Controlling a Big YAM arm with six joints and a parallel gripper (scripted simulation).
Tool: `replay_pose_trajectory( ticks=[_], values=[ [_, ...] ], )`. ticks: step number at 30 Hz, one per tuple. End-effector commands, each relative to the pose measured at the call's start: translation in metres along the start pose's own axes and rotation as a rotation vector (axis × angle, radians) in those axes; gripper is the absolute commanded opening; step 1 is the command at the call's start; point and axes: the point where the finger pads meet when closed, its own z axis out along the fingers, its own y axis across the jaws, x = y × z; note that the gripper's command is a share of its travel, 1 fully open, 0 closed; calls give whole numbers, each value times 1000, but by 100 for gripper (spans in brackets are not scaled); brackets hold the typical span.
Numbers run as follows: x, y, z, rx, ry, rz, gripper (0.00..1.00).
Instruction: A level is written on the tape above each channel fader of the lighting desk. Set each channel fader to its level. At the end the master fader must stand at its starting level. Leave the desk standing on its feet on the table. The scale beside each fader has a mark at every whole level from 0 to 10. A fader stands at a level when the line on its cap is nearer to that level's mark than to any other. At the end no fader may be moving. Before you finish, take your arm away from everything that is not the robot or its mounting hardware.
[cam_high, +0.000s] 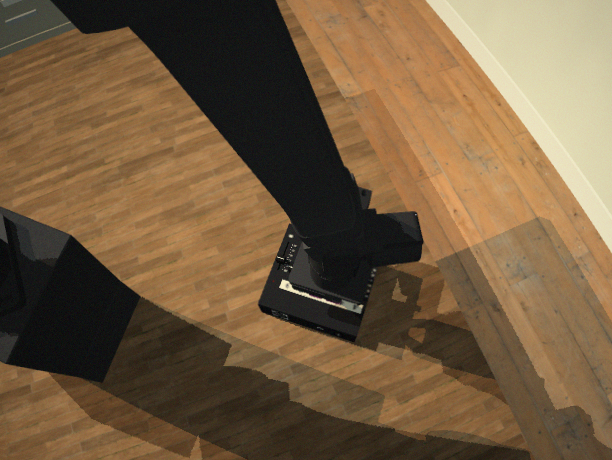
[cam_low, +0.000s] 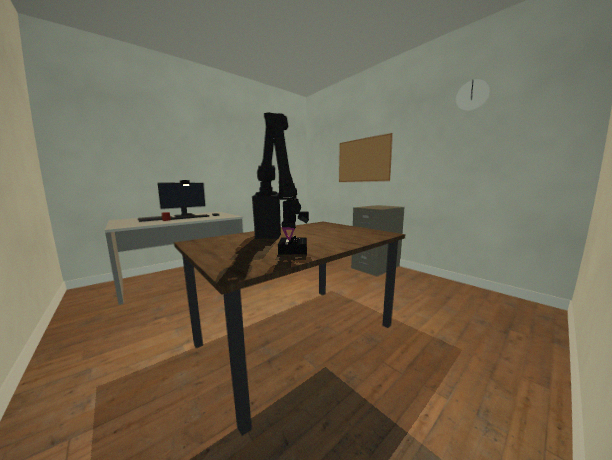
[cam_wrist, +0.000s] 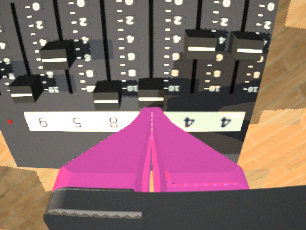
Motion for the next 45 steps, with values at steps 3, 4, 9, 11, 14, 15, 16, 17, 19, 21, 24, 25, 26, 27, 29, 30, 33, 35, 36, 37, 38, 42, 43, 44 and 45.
replay_pose_trajectory(
  ticks=[3, 4, 9, 11, 14, 15, 16, 17, 19, 21, 24, 25, 26, 27, 29, 30, 33, 35, 36, 37, 38, 42, 43, 44, 45],
  values=[
    [-11, -5, 0, 5, -7, 0, 0],
    [-11, -5, 0, 5, -7, 0, 0],
    [-11, -6, 0, 5, -7, 0, 0],
    [-12, -5, 0, 3, -6, 0, 0],
    [-13, -6, 1, 4, -7, 0, 0],
    [-13, -6, 0, 6, -8, 0, 0],
    [-13, -6, 0, 5, -7, 0, 0],
    [-13, -6, 0, 5, -7, 0, 0],
    [-14, -6, 0, 4, -7, 0, 0],
    [-14, -6, 0, 5, -7, 0, 0],
    [-14, -6, 0, 6, -8, 0, 0],
    [-14, -6, 0, 6, -8, 0, 0],
    [-14, -6, 0, 6, -8, 0, 0],
    [-14, -6, 0, 6, -8, 0, 0],
    [-14, -6, 0, 6, -8, 0, 0],
    [-14, -6, 0, 6, -8, 0, 0],
    [-14, -6, 0, 6, -8, 0, 0],
    [-14, -6, 0, 6, -8, 0, 0],
    [-14, -6, 0, 6, -8, 0, 0],
    [-14, -6, 0, 6, -8, 0, 0],
    [-14, -6, 0, 6, -8, 0, 0],
    [-14, -6, 0, 6, -8, 0, 0],
    [-13, -6, 0, 6, -8, 1, 0],
    [-11, -6, 0, 7, -8, 3, 0],
    [-9, -6, -1, 7, -8, 3, 0]
  ],
)
